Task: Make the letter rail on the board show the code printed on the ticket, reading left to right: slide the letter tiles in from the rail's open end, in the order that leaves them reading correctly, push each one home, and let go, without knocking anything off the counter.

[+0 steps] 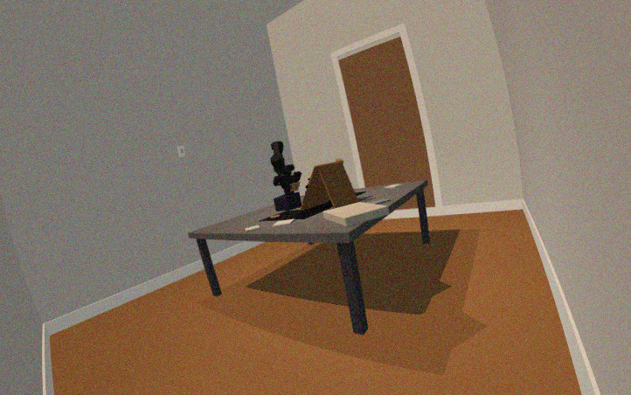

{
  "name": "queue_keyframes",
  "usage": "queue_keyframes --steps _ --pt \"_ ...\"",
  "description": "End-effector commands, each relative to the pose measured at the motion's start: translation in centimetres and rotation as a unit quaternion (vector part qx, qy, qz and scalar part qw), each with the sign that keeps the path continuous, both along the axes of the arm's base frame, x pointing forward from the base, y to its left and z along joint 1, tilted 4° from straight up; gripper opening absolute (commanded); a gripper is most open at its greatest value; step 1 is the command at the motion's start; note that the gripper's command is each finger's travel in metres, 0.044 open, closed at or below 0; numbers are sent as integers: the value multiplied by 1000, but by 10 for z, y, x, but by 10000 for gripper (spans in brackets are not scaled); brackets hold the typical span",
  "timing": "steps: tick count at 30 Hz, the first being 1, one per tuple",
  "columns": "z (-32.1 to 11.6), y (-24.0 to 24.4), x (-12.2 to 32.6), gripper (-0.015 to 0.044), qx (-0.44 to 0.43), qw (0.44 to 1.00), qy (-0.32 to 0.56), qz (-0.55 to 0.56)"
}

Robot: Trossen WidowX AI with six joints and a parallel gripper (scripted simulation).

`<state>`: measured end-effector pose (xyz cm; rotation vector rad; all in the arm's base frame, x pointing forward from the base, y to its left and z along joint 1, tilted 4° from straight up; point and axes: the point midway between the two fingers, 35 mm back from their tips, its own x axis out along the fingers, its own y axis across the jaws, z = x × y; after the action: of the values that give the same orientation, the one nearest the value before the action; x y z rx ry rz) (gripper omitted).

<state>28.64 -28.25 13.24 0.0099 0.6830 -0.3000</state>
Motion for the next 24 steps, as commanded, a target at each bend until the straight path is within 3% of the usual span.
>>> queue_keyframes --steps 1,24 --pt "2 0 1 0 1 1000 -4 0" --pt "-1 7 2 0 2 1000 -4 0"
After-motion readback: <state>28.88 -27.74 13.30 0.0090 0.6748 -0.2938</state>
